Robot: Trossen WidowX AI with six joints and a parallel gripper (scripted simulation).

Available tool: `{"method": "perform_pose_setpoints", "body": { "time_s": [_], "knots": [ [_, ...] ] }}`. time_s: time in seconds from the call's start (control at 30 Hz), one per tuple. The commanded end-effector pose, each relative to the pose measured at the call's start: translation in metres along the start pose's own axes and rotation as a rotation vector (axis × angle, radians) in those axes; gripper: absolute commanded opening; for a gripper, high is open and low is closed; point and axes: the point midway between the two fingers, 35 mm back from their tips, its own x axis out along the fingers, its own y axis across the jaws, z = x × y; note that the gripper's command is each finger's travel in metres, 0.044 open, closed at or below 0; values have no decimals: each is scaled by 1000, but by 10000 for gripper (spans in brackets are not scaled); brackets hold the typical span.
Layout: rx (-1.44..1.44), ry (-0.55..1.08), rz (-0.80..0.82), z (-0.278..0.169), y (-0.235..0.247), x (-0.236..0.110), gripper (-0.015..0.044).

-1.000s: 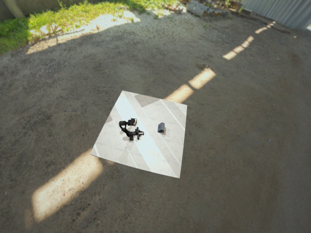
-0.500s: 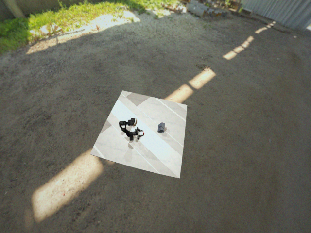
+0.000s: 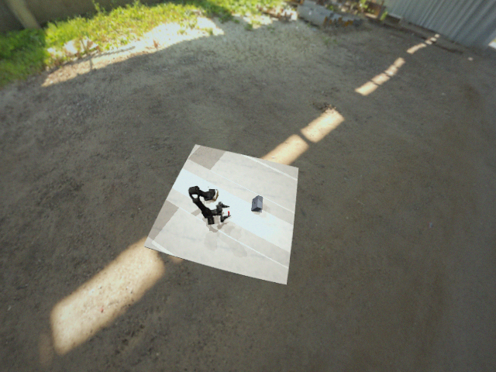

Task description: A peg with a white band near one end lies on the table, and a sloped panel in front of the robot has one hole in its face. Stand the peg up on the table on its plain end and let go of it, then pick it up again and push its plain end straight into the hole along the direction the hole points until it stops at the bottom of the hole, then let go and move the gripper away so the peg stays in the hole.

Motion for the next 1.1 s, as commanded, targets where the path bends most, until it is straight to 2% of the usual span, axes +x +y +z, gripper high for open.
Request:
{"method": "perform_pose_setpoints", "body": {
  "time_s": [0.0, 0.4, 0.57, 1.07],
  "knots": [
    [-11, 16, 15, 27, -5, 1, 440],
    [8, -25, -59, 127, 4, -20, 440],
    [47, 0, -43, 125, 4, -18, 440],
    [360, 354, 133, 89, 16, 0, 440]
  ]
}}
